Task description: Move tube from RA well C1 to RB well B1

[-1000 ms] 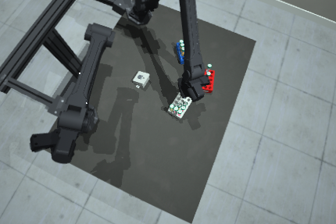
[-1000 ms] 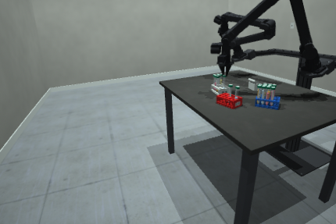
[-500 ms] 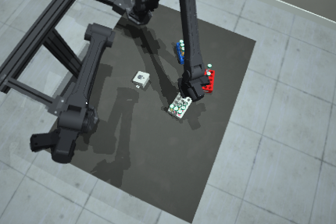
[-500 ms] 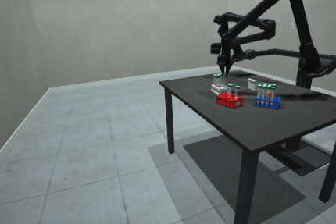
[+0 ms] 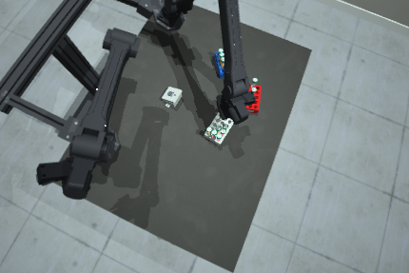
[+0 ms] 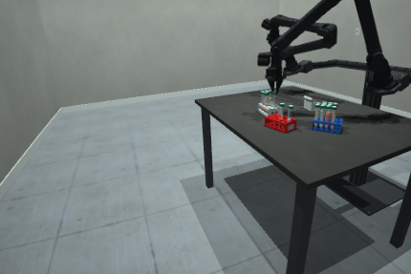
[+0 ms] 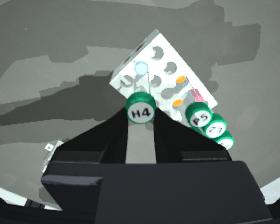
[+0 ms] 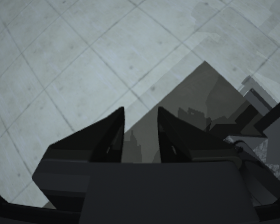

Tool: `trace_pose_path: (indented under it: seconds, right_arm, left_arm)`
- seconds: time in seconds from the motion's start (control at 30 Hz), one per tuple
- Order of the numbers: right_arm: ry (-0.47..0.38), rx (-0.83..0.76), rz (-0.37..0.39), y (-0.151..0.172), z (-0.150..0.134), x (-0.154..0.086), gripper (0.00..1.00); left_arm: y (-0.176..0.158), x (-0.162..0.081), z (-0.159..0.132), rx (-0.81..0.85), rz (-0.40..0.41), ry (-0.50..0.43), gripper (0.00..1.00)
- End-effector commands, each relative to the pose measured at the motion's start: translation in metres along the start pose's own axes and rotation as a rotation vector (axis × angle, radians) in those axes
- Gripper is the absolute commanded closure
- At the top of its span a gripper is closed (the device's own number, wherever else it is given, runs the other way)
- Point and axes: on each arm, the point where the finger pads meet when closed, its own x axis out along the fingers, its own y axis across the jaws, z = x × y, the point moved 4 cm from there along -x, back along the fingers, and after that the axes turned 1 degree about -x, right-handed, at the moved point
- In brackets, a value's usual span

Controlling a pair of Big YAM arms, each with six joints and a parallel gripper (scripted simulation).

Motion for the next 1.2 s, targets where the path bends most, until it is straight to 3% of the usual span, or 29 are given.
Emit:
trace_pose_path:
  seconds: [0.0,0.77,1.17]
  right_arm:
    - [-0.016,0.009,0.028,0.007,0.008,-0.011,0.70]
    - [-0.016,0.009,0.028,0.007,0.008,-0.011,0.70]
    - [-0.016,0.009,0.028,0.007,0.008,-0.011,0.70]
  left_arm:
    - [-0.012,0.005,0.009,-0.008,-0.002,0.001,1.00]
    - [-0.011,0.005,0.008,-0.008,0.000,0.002,1.00]
    - [-0.003,0.017,0.005,-0.003,0.007,0.003,1.00]
